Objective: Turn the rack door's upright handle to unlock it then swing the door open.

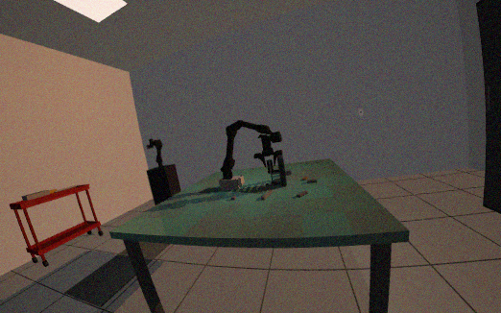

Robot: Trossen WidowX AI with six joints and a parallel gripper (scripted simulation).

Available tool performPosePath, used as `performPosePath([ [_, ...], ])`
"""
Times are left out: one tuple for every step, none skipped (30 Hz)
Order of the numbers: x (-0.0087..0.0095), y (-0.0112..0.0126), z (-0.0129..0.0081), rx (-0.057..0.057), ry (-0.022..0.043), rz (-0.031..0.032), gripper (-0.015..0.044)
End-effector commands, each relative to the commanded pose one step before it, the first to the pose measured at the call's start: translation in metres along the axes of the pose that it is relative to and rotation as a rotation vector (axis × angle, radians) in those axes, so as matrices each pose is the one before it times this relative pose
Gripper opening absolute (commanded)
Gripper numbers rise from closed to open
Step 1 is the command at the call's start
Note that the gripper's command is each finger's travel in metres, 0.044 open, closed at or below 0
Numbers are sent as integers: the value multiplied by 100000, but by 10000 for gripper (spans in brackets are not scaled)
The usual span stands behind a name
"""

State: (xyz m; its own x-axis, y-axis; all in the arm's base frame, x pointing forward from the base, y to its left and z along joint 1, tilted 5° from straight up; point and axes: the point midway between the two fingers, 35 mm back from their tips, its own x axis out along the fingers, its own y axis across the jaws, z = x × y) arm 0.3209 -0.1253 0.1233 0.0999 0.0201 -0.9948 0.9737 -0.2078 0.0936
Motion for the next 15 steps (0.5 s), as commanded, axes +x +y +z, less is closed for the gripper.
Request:
performPosePath([
  [138,-63,-110,-21006,669,-180,288],
  [0,0,0,-4955,0,1,288],
  [0,0,0,-4955,0,1,288],
  [0,0,0,-4955,-1,1,288],
  [0,0,0,-4955,-1,1,288],
  [0,0,0,-4955,-1,1,288],
  [0,0,0,-4955,-1,1,288],
  [0,0,0,-4955,-1,1,288],
  [0,0,0,-4955,-1,1,288],
  [0,0,0,-4955,-1,0,288],
  [0,0,0,-4954,-1,0,288],
  [0,0,0,-4955,0,0,288],
  [0,0,0,-4955,0,0,288],
  [0,0,0,-4955,0,0,288],
  [0,0,0,-4955,0,0,288],
])
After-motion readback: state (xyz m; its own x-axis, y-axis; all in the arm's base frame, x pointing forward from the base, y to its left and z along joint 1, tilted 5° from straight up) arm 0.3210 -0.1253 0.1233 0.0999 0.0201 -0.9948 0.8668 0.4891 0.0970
